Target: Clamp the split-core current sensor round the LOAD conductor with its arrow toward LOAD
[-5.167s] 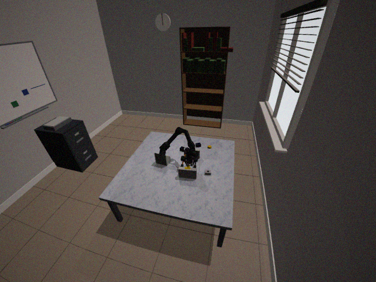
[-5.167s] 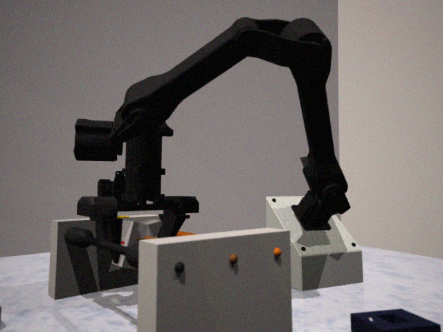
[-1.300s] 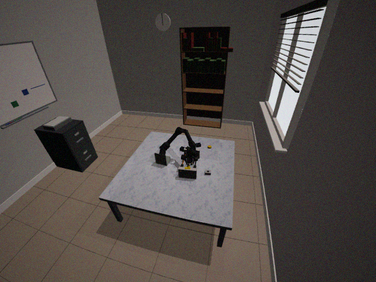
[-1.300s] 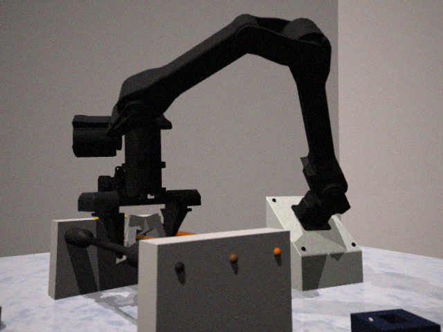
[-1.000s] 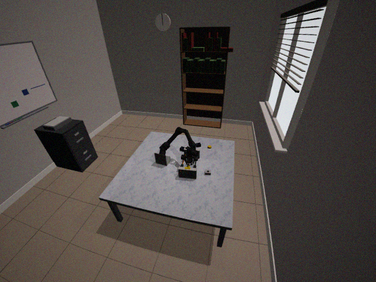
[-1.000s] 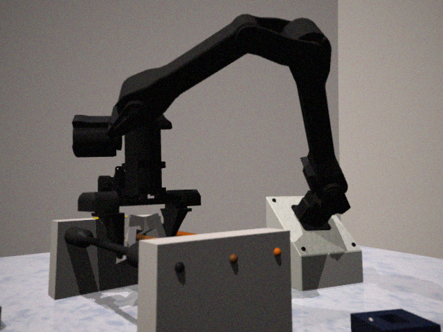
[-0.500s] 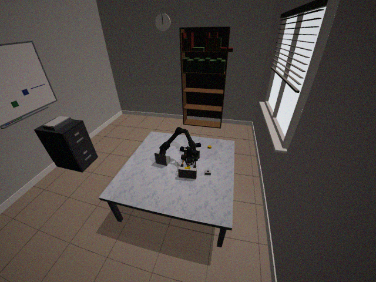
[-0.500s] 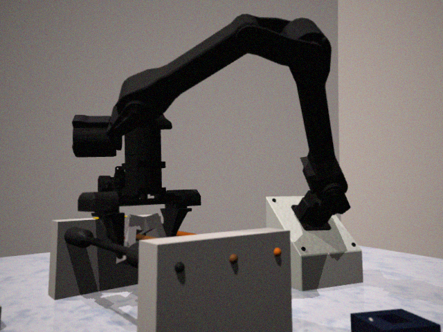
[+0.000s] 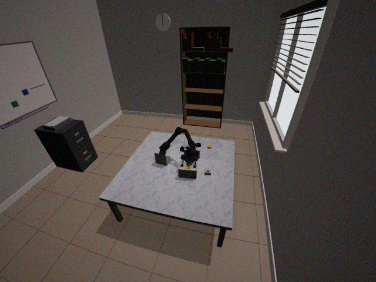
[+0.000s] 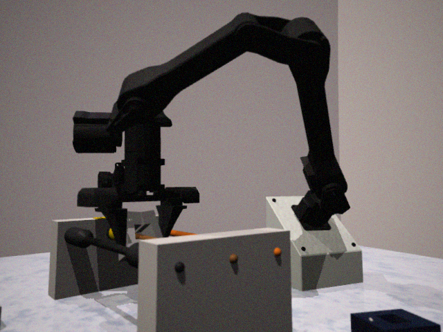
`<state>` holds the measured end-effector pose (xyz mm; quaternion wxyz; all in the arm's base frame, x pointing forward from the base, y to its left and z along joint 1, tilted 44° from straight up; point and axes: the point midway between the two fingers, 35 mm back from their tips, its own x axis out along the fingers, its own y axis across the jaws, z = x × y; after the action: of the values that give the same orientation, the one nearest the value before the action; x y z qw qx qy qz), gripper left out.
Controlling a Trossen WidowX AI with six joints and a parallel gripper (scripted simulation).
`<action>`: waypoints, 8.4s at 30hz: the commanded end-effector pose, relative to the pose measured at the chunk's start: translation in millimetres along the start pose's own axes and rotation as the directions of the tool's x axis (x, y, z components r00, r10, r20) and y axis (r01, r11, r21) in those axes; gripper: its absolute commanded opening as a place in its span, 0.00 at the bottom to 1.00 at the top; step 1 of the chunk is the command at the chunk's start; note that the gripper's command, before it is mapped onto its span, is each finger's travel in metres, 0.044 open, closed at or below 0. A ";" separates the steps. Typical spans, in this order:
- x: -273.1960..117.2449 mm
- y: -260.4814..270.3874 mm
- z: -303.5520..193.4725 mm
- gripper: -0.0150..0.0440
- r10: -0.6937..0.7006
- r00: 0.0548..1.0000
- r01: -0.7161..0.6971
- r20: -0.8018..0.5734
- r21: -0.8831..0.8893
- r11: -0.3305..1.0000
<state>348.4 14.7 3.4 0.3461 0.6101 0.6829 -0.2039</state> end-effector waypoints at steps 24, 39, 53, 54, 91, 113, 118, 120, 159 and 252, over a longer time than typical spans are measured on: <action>0.3 0.2 -0.3 0.25 0.000 1.000 0.000 -0.001 -0.001 1.000; 0.3 0.2 -0.3 0.25 0.000 1.000 0.000 -0.001 -0.001 1.000; 0.3 0.2 -0.3 0.25 0.000 1.000 0.000 -0.001 -0.001 1.000; 0.3 0.2 -0.3 0.25 0.000 1.000 0.000 -0.001 -0.001 1.000; 0.0 0.0 0.0 0.65 0.000 1.000 0.000 0.000 0.000 1.000; -16.2 -0.5 8.5 1.00 0.142 0.990 -0.142 0.008 -0.001 0.990; -9.0 0.5 5.0 1.00 0.142 0.990 -0.142 0.007 -0.001 0.990; -6.1 0.9 3.5 1.00 0.142 0.990 -0.142 0.007 -0.001 0.990; 0.4 0.8 3.0 0.63 0.135 0.991 -0.134 0.009 -0.002 0.991; 1.7 0.4 0.4 0.52 0.066 0.998 -0.066 0.005 -0.005 0.998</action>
<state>348.8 15.6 1.9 0.3557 0.6310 0.6621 -0.1924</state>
